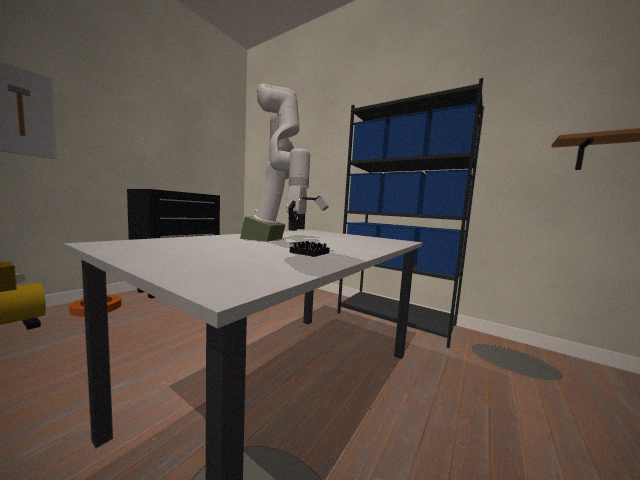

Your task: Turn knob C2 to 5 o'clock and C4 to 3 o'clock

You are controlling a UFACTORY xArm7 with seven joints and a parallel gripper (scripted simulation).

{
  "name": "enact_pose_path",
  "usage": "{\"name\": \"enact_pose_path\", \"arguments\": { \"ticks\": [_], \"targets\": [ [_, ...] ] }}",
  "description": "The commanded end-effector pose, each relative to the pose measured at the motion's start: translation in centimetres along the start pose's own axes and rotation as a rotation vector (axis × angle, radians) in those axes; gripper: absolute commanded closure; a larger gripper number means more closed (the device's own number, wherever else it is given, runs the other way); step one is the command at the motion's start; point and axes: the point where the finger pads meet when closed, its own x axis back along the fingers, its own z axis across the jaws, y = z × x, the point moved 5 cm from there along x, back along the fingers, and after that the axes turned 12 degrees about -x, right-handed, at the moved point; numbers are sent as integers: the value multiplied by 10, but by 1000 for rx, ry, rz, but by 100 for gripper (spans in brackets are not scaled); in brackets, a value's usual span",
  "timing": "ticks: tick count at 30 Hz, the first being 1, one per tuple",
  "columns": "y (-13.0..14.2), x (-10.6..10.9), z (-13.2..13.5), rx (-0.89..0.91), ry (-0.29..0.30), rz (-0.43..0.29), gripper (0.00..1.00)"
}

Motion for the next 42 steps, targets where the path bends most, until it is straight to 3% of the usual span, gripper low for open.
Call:
{"name": "enact_pose_path", "arguments": {
  "ticks": [1, 6, 21, 23, 24, 38, 40, 42],
  "targets": [
    [-6, 4, 0, 156, -9, 10, 0],
    [-9, 6, -1, 263, -10, 13, 0],
    [-25, 15, -5, 835, -10, 28, 0],
    [-25, 15, -5, 835, -10, 28, 0],
    [-28, 16, -5, 938, -9, 30, 0],
    [-37, 21, -7, 1410, -4, 35, 0],
    [-37, 21, -7, 1410, -4, 35, 0],
    [-40, 22, -7, 1536, -2, 35, 0]
  ]
}}
